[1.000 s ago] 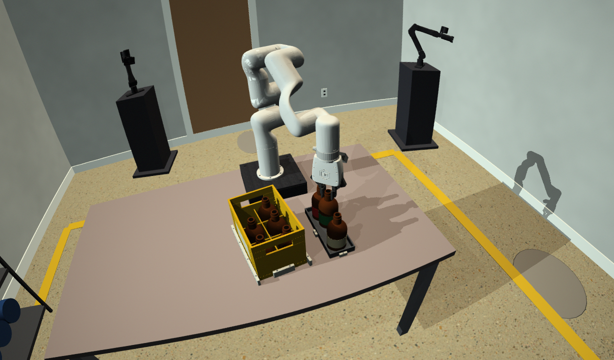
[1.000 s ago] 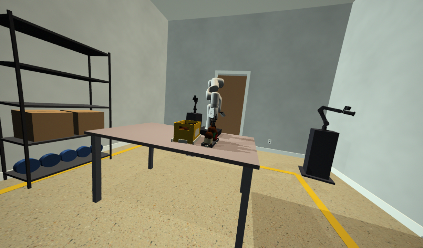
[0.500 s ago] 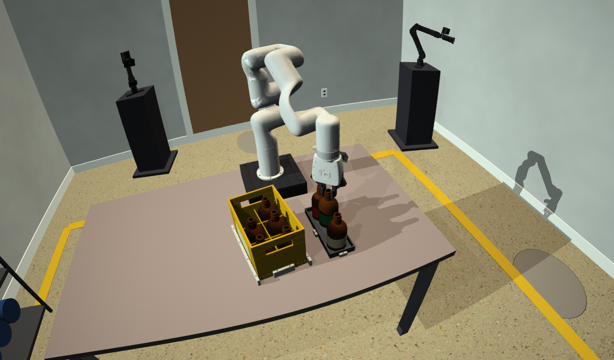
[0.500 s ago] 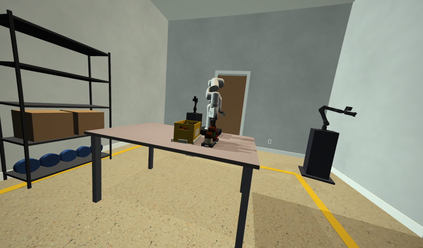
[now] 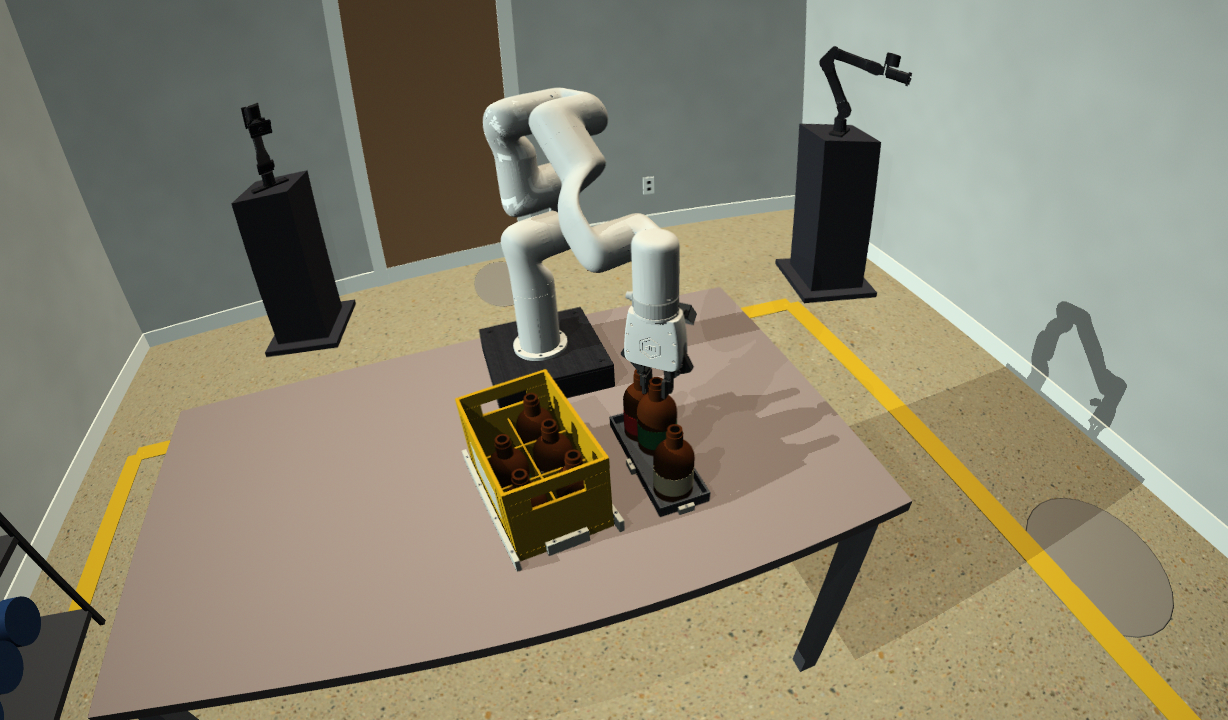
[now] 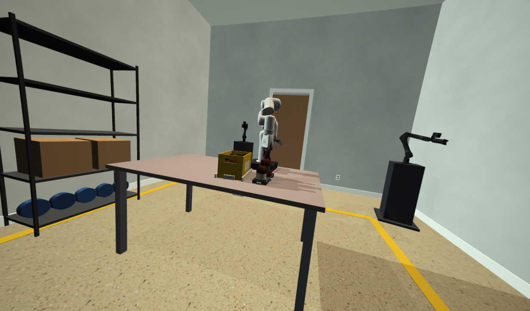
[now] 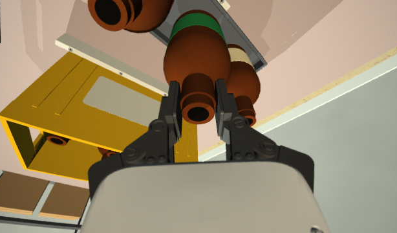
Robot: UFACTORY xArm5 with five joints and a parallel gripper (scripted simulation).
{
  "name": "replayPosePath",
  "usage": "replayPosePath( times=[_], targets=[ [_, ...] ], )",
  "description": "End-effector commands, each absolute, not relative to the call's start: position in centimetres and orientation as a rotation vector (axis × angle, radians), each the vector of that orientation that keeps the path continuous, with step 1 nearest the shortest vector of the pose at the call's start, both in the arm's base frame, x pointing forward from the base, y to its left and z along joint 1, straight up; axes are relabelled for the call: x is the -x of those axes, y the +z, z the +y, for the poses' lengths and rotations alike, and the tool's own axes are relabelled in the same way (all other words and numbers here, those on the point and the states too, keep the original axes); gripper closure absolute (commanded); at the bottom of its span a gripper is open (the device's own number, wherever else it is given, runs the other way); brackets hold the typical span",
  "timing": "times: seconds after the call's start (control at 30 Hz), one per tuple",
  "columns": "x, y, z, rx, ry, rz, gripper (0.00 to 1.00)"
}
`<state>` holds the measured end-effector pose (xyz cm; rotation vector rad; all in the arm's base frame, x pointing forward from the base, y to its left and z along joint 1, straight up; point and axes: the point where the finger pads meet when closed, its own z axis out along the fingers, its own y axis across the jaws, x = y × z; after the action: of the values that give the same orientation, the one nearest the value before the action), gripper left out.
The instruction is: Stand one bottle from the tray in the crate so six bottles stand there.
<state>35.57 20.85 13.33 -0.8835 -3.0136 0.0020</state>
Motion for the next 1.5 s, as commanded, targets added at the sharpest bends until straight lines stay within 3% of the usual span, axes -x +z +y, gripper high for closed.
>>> replayPosePath(
  times=[0.0,1.47],
  targets=[
    [-35.7,13.5,20.9,0.884,-0.003,-3.016,1.00],
    [-35.7,17.2,20.9,0.884,-0.003,-3.016,1.00]
  ],
)
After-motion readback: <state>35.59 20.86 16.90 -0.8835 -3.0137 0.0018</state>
